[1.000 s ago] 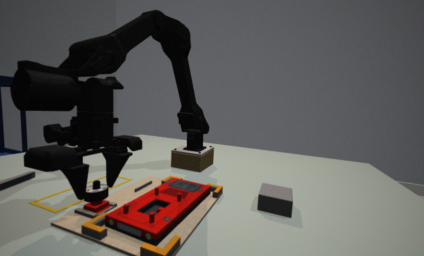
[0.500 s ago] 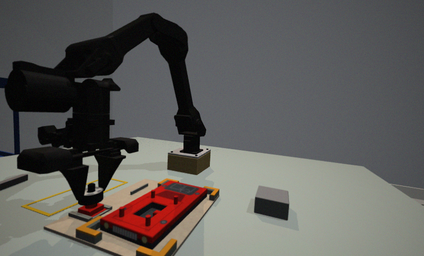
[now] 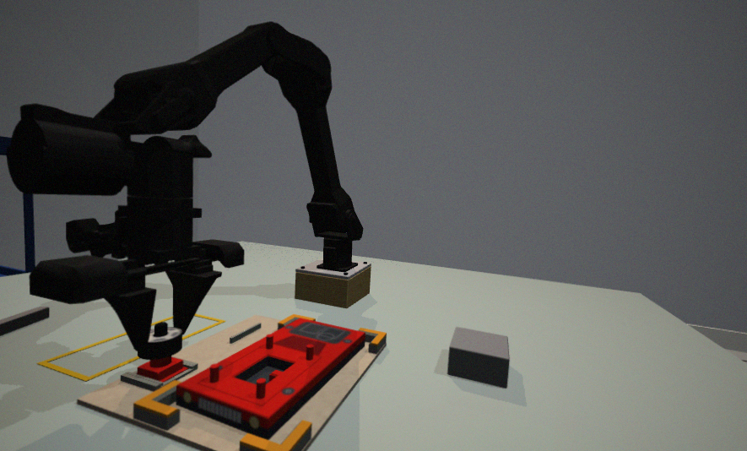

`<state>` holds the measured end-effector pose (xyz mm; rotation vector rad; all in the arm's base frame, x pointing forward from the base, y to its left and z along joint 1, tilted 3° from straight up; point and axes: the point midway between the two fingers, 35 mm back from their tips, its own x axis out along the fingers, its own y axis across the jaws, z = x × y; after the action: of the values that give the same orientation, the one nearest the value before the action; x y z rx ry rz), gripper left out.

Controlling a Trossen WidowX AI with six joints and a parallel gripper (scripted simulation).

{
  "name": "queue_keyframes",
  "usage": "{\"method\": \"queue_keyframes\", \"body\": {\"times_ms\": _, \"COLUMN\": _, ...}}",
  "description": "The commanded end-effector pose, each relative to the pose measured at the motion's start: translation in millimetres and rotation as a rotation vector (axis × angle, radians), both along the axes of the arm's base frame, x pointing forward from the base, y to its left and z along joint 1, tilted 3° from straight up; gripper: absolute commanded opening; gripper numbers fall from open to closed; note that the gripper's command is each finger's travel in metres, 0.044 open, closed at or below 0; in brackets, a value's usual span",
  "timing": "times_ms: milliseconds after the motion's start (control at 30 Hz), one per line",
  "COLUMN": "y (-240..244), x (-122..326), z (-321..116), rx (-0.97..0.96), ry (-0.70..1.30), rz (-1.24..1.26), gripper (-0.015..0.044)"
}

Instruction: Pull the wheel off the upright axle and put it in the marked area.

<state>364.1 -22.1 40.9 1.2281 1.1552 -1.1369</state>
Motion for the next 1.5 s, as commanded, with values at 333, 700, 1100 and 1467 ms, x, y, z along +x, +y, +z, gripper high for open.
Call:
{"method": "queue_keyframes", "body": {"times_ms": 333, "y": 0, "x": 0, "z": 7, "rx": -0.001, "ry": -0.002, "rz": -0.002, "gripper": 0.0000}}
{"method": "queue_keyframes", "body": {"times_ms": 700, "y": 0, "x": 0, "z": 10, "rx": -0.001, "ry": -0.001, "rz": -0.002, "gripper": 0.0000}}
{"method": "queue_keyframes", "body": {"times_ms": 1100, "y": 0, "x": -1, "z": 14, "rx": -0.001, "ry": -0.001, "rz": -0.003, "gripper": 0.0000}}
{"method": "queue_keyframes", "body": {"times_ms": 1467, "y": 0, "x": -1, "z": 18, "rx": -0.001, "ry": 0.000, "rz": -0.003, "gripper": 0.0000}}
